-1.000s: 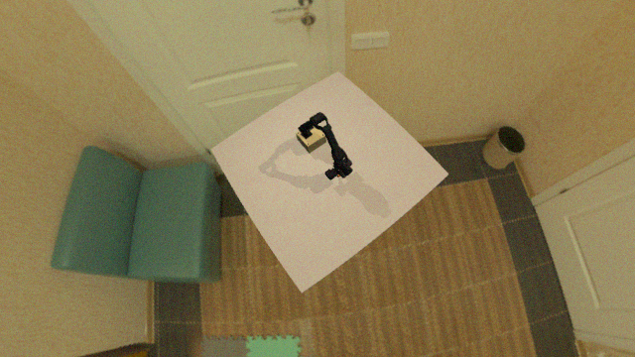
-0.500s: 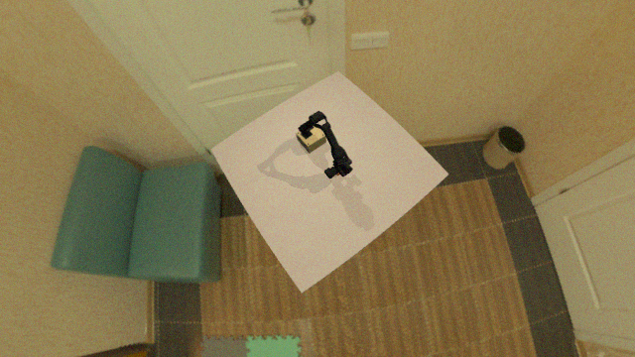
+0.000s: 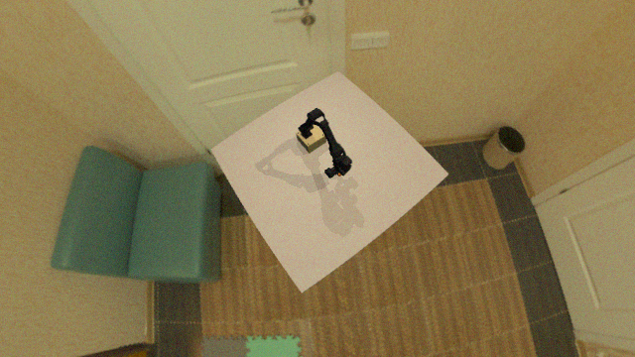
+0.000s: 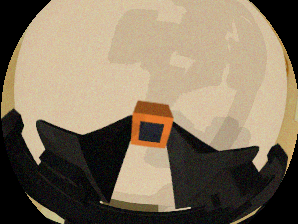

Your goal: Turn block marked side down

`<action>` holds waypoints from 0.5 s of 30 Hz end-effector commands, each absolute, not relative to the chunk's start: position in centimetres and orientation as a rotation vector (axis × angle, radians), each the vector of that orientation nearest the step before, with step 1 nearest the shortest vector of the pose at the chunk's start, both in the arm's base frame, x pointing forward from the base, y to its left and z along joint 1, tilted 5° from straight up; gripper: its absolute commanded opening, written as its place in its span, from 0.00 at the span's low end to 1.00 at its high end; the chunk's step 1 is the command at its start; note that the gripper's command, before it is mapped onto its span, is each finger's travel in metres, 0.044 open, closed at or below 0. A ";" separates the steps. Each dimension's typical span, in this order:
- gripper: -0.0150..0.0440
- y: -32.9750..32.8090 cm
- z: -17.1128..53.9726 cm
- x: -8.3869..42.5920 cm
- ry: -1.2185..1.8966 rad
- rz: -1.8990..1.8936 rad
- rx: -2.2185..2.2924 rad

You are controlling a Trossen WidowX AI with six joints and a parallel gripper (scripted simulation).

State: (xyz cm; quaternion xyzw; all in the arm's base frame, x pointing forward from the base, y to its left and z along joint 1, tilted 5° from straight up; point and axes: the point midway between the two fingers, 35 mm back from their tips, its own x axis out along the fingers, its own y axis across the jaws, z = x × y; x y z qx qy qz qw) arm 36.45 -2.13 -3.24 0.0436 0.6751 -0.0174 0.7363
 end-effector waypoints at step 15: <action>0.25 -2.0 -3.8 36.0 1.197 -0.052 0.088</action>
